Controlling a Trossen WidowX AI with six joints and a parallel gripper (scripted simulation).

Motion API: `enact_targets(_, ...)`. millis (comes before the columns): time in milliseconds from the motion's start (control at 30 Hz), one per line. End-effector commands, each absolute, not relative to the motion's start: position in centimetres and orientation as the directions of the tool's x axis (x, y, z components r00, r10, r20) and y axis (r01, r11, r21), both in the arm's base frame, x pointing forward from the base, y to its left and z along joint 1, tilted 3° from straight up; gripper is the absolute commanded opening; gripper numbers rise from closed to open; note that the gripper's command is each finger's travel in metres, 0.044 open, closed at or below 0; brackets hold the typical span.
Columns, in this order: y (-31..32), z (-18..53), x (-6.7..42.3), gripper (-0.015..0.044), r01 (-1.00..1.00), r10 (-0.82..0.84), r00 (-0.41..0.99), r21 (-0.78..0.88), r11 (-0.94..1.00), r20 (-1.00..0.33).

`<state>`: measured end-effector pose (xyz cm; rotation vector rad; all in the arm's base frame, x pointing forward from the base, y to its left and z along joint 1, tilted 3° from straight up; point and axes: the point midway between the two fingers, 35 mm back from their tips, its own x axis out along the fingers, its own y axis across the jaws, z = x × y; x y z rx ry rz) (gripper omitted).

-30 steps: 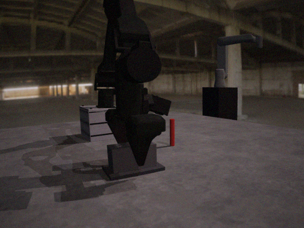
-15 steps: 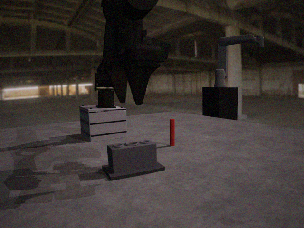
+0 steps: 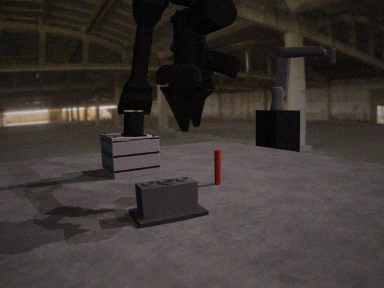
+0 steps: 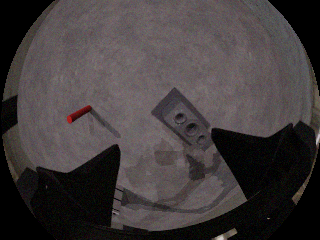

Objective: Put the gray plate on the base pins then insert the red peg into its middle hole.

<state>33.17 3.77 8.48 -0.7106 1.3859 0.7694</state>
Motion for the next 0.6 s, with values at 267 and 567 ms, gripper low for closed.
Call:
enact_targets(267,10.9,9.0,27.1,0.044,0.141,0.06,0.038,0.065,0.988,-0.997)
enact_targets(567,13.4,8.9,23.8,0.044,0.579,0.064,0.036,0.073,0.812,-0.997)
